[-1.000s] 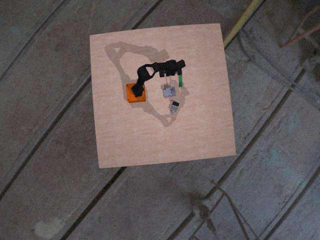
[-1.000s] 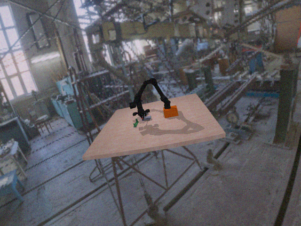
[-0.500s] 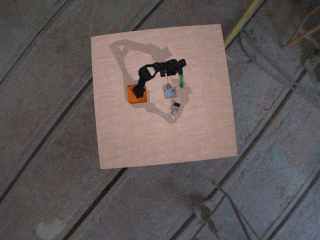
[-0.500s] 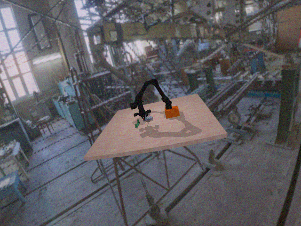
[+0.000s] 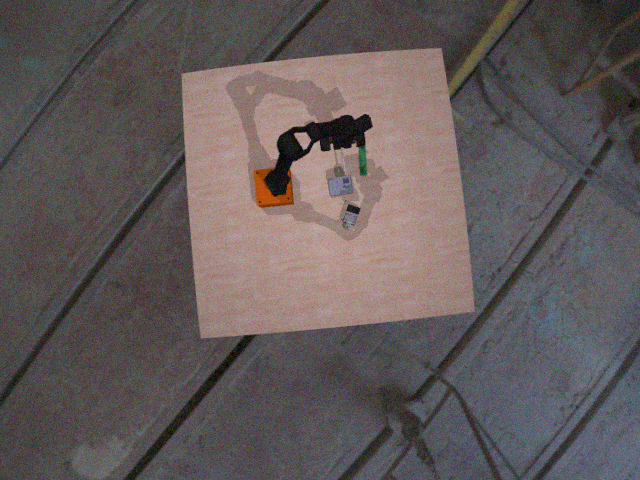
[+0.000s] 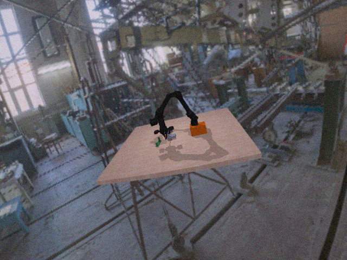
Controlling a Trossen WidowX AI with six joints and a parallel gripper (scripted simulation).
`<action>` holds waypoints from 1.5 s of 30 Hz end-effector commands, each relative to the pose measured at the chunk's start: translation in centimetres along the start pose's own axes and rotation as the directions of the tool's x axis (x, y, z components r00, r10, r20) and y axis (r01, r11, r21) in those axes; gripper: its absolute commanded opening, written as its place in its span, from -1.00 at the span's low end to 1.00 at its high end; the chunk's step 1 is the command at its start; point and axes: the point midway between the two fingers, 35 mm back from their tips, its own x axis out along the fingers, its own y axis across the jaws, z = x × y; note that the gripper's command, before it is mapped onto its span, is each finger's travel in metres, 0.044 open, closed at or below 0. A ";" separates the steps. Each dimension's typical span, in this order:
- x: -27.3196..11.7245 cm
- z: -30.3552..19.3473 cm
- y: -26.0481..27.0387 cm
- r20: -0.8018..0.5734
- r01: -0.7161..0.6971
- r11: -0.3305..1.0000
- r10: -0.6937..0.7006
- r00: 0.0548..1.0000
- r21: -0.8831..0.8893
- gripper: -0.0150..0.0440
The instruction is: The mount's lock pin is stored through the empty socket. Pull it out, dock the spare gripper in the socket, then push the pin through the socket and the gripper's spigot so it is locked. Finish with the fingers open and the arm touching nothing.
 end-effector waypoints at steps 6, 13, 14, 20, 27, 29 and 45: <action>-0.2 0.7 -0.2 0.003 0.000 1.000 0.000 1.000 0.002 -0.49; -1.4 0.6 0.1 -0.003 -0.008 1.000 0.008 1.000 0.000 -0.49; -1.5 0.6 0.2 -0.004 -0.010 1.000 0.010 1.000 0.001 -0.49; -2.5 0.6 0.5 -0.008 -0.019 1.000 0.019 1.000 0.001 -0.49; -2.2 0.5 0.7 -0.012 -0.027 1.000 0.027 1.000 0.002 -0.49; -2.2 0.5 0.7 -0.012 -0.026 1.000 0.026 1.000 0.002 -0.49; -3.0 2.2 -3.9 -0.008 -0.016 0.999 0.016 1.000 0.038 -0.49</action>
